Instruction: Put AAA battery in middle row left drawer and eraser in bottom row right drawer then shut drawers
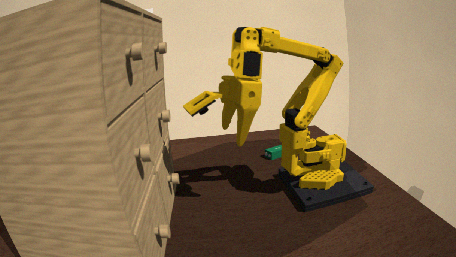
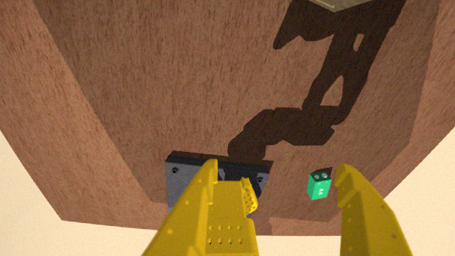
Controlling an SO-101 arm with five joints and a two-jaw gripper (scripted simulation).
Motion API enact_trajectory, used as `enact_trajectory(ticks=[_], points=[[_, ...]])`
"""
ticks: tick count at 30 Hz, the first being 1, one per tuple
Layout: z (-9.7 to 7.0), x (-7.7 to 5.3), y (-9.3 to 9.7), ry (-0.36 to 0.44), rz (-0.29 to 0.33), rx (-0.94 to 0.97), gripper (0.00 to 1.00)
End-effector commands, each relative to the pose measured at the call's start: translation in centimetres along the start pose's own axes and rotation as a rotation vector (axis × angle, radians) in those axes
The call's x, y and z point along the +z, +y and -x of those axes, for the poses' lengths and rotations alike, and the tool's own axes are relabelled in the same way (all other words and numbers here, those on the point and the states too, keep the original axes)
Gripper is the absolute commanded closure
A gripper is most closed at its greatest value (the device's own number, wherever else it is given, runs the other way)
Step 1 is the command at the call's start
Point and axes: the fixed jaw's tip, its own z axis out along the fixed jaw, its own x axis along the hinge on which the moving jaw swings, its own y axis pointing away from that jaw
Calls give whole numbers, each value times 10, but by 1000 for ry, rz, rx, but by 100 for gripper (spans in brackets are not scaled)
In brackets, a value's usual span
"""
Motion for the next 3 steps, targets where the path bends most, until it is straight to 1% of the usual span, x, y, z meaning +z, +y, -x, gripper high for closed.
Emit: enact_trajectory(ticks=[1, 3], points=[[0, 0, 1, 7, 3, -13, 60], [0, 0, 1, 7, 3, -13, 60]])
